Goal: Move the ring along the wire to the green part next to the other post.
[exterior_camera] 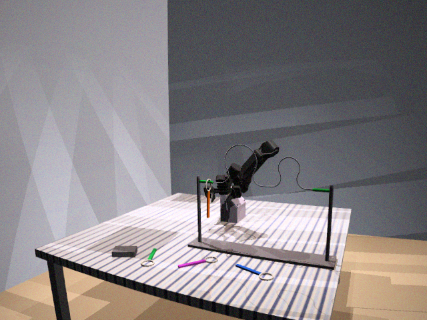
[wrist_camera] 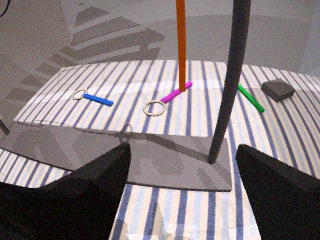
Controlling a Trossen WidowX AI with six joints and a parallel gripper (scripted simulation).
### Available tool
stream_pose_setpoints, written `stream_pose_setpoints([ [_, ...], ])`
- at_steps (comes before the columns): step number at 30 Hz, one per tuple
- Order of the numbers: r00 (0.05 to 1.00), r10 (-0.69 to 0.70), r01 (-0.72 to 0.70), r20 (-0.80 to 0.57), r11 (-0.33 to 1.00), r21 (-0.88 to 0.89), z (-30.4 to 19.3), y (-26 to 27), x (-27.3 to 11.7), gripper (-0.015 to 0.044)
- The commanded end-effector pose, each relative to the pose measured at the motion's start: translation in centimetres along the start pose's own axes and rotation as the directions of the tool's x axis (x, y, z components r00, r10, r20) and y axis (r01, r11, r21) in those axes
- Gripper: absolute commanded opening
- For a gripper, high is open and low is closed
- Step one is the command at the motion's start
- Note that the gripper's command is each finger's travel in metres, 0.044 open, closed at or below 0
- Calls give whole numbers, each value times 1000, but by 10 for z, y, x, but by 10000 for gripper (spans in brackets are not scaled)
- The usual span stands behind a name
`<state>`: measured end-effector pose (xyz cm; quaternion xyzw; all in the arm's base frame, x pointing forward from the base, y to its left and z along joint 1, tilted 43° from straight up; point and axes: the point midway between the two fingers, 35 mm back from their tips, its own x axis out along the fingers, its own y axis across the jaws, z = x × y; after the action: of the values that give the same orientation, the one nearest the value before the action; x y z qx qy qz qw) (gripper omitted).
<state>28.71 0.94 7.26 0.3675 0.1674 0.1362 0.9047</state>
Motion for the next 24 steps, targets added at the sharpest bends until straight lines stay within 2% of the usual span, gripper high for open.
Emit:
stream_pose_setpoints([
  [1,1000,2,-2,-4,1000,-2,-3,1,-9,423],
  [2,1000,2,-2,-4,1000,-2,-3,1,-9,440],
  [24,1000,2,-2,-4,1000,-2,-3,1,-9,440],
])
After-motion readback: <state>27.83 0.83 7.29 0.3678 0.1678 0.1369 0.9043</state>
